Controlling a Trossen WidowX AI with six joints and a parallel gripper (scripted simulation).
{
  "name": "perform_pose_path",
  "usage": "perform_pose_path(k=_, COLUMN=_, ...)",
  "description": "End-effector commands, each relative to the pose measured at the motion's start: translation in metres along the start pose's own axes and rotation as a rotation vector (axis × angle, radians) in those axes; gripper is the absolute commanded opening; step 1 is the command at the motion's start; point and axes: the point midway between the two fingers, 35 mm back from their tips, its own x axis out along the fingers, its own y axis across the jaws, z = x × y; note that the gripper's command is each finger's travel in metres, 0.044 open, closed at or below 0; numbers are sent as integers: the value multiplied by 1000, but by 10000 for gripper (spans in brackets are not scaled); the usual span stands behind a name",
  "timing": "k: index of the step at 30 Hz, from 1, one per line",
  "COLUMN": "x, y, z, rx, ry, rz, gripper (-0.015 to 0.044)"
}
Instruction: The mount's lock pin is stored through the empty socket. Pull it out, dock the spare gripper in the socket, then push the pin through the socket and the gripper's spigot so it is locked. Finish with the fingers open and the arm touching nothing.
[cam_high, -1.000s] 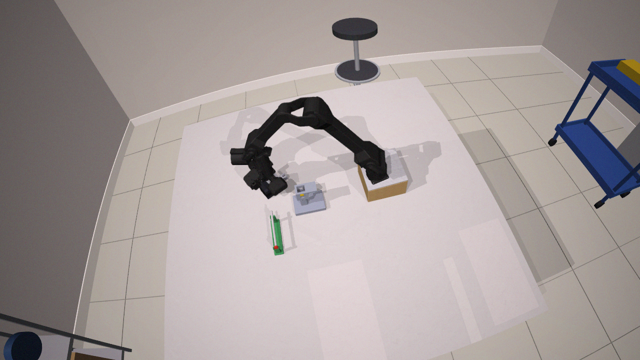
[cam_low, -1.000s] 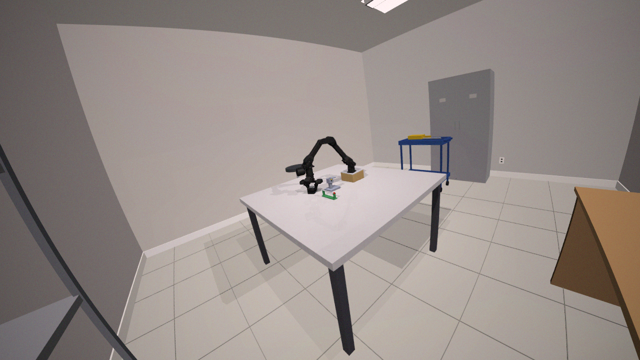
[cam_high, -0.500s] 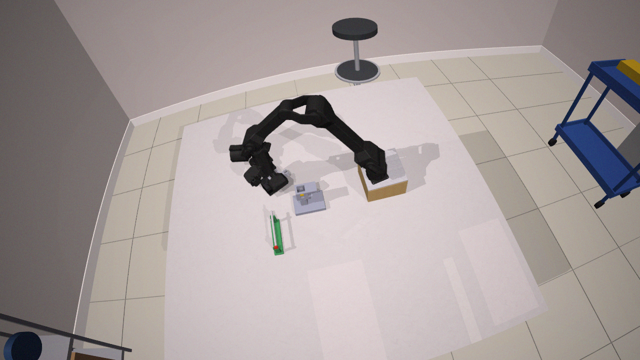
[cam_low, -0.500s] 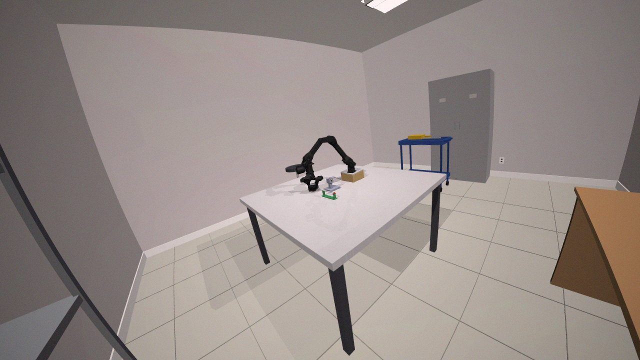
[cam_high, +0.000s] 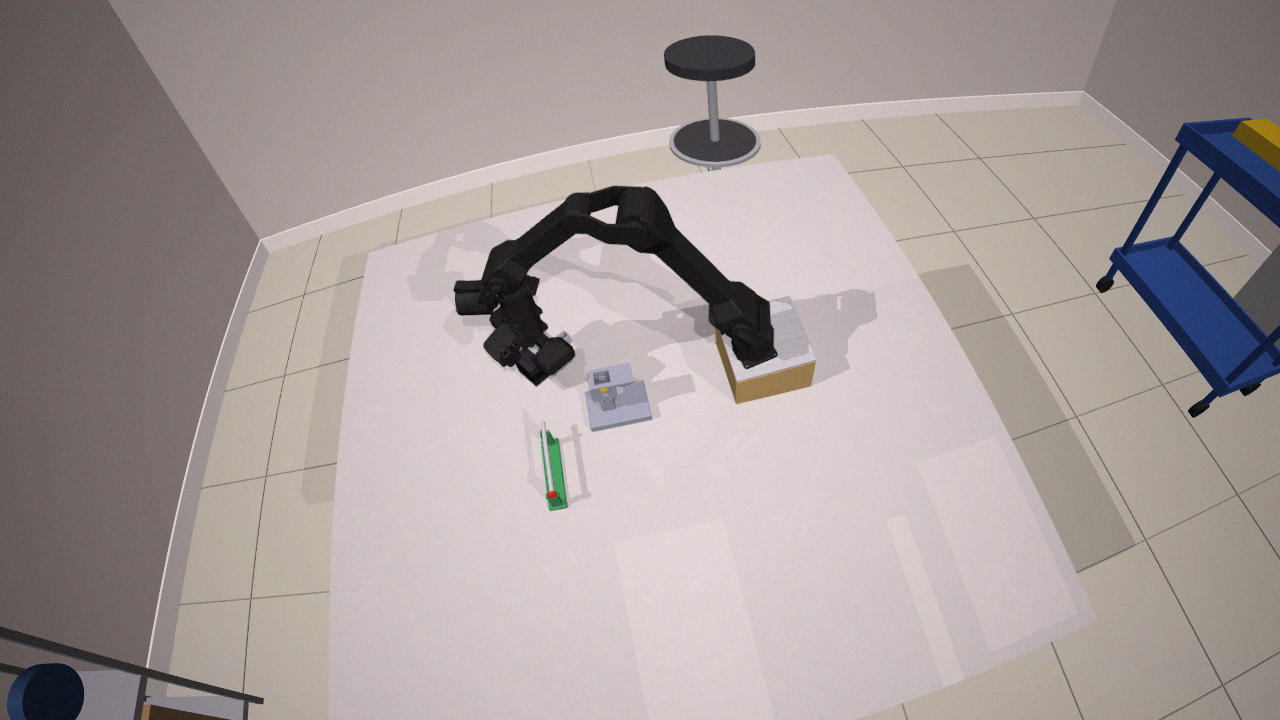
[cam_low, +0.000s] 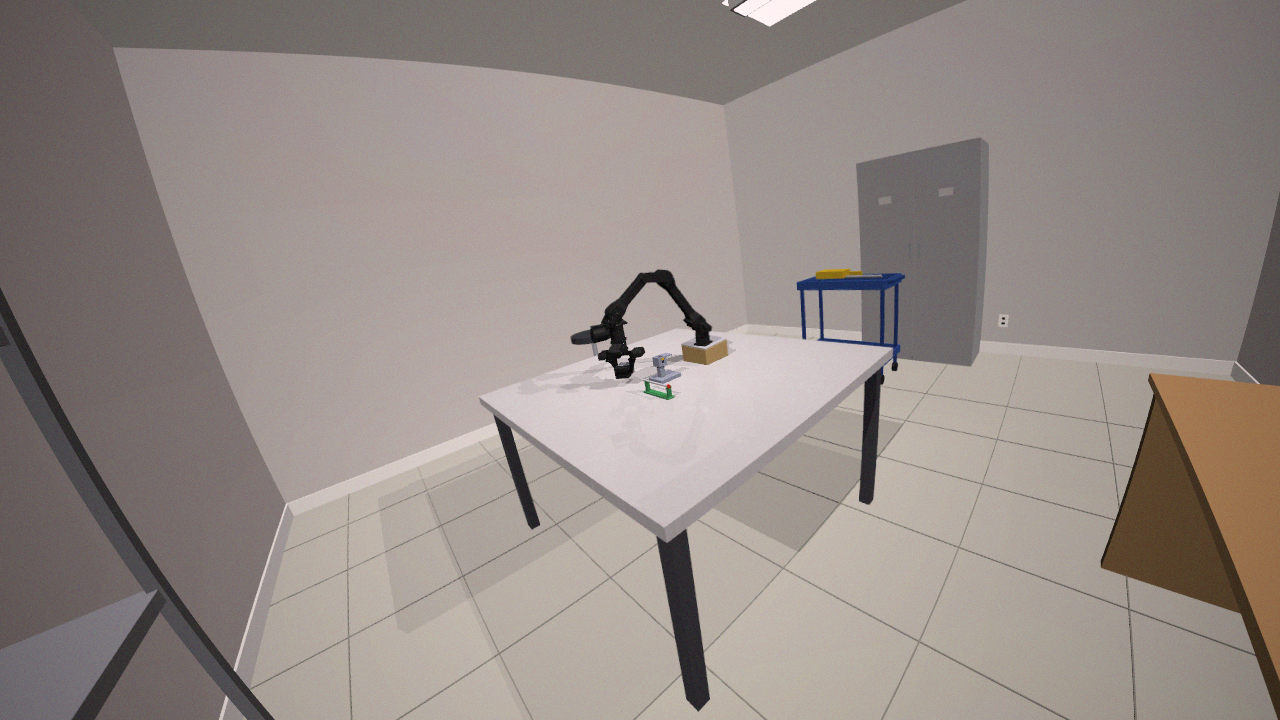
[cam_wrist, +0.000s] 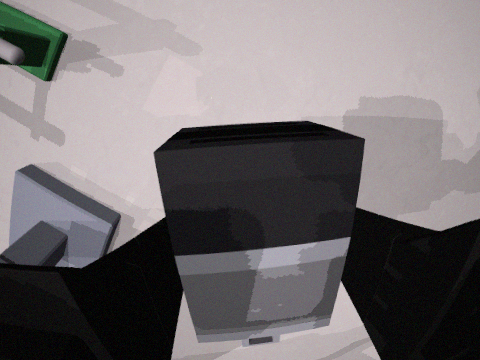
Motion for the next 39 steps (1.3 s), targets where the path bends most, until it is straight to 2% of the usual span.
perform_pose_path(k=1, x=0, y=1, z=-2, rx=-92, ry=-1, rz=-2, gripper=0)
perform_pose_path(k=39, x=-3, y=5, z=-12, rx=-1017, ry=2, rz=-8, gripper=0)
